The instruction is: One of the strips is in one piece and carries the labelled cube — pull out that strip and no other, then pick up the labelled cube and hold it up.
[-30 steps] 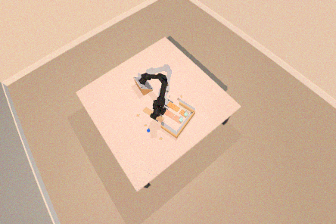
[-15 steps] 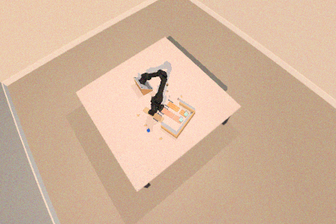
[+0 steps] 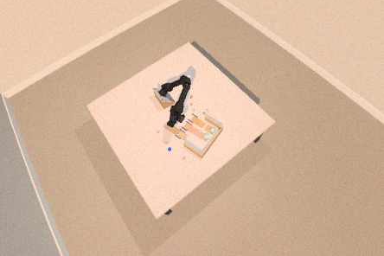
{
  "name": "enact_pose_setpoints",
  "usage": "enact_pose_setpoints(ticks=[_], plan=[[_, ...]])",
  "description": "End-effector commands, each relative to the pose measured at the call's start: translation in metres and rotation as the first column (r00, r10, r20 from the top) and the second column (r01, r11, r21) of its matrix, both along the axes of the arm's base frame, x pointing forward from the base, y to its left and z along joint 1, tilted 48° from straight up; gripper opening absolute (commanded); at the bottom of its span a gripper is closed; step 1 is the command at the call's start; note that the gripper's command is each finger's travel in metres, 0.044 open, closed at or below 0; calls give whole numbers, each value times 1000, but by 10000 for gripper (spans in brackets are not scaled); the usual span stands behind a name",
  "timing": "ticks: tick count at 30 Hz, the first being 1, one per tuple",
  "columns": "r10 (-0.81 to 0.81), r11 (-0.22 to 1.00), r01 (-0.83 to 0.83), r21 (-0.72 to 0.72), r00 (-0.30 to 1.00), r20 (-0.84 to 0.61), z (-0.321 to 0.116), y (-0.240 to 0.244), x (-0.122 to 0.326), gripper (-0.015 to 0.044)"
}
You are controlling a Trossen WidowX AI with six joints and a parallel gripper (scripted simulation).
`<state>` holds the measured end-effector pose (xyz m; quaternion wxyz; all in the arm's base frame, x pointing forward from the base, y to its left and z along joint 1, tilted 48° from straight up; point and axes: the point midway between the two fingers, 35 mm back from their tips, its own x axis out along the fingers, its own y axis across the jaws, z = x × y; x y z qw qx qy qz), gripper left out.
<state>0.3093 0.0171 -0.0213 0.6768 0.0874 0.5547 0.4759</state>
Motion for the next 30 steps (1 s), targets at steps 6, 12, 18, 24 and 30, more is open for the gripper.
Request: enact_pose_setpoints(ticks=[6, 12, 18, 24, 30], plan=[[6, 1000, -6, -5, 1000, 8, 18, -20, -4, 0], [6, 1000, -6, -5, 1000, 8, 24, -27, -4, 0], [6, 1000, -6, -5, 1000, 8, 24, -27, -4, 0], [6, 1000, -6, -5, 1000, 8, 24, -27, -4, 0], [6, 1000, -6, -5, 1000, 8, 24, -27, -4, 0]])
